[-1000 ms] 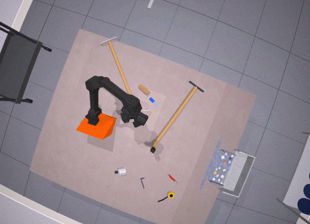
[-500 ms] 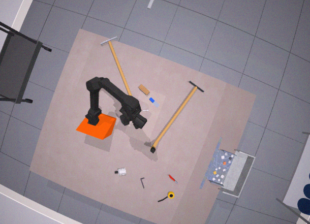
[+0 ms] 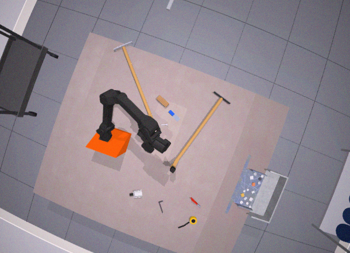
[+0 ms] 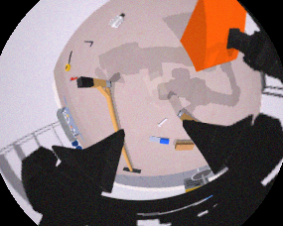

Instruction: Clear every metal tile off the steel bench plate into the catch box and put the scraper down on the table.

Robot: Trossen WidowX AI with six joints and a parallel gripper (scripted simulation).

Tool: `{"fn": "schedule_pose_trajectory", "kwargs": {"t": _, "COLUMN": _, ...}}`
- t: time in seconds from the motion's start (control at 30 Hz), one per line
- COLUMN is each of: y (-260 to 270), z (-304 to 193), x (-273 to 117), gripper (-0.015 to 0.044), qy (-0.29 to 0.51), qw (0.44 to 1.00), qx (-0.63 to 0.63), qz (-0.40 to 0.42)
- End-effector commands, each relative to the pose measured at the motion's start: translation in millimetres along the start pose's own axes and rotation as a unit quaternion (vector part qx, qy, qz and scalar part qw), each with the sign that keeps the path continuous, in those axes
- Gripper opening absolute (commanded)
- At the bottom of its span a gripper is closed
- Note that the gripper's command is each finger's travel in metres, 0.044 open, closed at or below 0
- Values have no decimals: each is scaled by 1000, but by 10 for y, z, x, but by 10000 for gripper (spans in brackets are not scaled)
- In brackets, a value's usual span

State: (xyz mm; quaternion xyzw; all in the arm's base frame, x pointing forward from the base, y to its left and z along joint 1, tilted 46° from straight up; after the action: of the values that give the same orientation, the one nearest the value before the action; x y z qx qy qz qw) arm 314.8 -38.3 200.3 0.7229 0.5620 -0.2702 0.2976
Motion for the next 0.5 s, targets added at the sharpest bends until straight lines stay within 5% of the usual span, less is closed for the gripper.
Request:
{"fn": "schedule_pose_trajectory", "kwargs": {"t": 0.0, "y": 68, "z": 116, "x": 59, "gripper": 440, "qy": -5, "qw": 999, "qx": -46, "qz": 8}}
{"fn": "schedule_pose_trajectory", "kwargs": {"t": 0.47, "y": 327, "z": 485, "x": 164, "gripper": 440, "qy": -37, "qw": 967, "qx": -245, "qz": 60}}
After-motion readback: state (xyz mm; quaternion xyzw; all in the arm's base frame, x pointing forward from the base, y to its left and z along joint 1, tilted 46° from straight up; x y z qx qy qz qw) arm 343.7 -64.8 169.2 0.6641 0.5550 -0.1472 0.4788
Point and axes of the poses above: the point midway between the two fingers, 35 mm back from their tips, its own x axis out along the fingers, its own y axis across the jaws, z = x × y, the point moved 5 cm from there along -x, back along the fingers, and after that the axes turned 15 degrees about -x, right-handed, at the moved point
